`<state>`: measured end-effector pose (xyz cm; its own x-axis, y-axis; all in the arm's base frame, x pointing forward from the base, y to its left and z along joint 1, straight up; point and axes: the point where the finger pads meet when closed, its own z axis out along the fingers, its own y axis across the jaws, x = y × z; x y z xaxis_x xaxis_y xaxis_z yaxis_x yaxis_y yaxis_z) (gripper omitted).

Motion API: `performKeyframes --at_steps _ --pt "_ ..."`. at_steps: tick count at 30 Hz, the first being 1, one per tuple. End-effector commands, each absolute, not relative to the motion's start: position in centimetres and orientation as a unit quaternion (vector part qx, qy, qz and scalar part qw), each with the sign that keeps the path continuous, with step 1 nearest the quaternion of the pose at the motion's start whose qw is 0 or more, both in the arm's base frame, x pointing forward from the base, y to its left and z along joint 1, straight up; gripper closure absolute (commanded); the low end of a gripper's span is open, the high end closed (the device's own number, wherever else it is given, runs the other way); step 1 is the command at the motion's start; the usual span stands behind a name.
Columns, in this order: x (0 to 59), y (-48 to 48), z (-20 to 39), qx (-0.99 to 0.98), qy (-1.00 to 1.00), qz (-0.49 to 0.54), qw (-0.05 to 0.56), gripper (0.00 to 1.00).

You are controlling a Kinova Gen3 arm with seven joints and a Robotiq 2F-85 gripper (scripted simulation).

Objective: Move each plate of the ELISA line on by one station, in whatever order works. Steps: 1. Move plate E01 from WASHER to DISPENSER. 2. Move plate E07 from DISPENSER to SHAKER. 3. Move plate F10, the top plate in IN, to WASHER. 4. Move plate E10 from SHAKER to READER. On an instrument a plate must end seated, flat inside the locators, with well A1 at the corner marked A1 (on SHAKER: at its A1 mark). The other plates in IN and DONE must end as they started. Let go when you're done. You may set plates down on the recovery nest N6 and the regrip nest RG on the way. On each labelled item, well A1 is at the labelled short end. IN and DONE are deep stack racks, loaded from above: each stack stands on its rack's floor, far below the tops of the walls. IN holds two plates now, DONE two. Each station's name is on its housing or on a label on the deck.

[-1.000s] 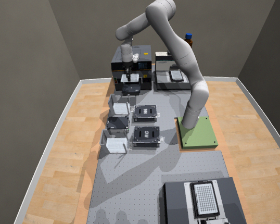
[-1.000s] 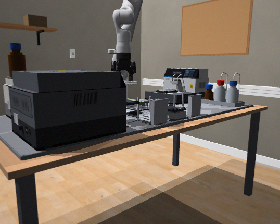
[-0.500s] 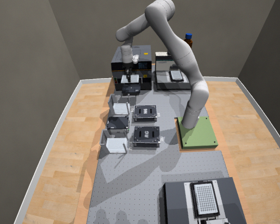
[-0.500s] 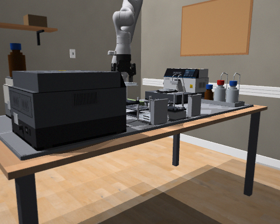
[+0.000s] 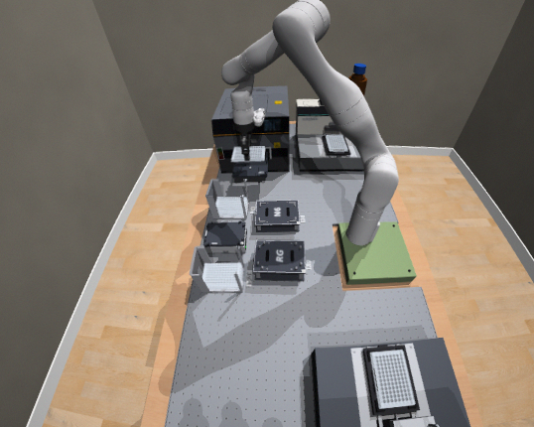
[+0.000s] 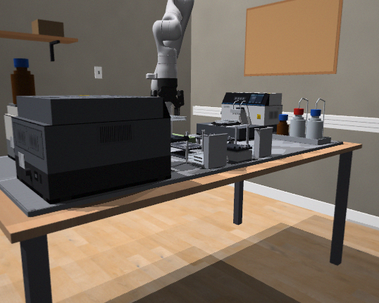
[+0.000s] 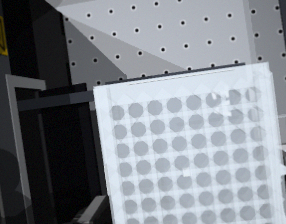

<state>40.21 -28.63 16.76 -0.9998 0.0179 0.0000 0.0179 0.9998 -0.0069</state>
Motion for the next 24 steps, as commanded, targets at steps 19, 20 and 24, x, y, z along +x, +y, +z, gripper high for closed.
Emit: performKeyframes --at_steps 19,20,24 --pt "40.2 -28.7 14.4 -0.009 -1.000 0.004 -0.001 0.06" --pt "40.2 -28.7 14.3 -0.009 -1.000 0.004 -0.001 0.06" --pt "40.2 -28.7 13.7 -0.009 -1.000 0.004 -0.001 0.06"
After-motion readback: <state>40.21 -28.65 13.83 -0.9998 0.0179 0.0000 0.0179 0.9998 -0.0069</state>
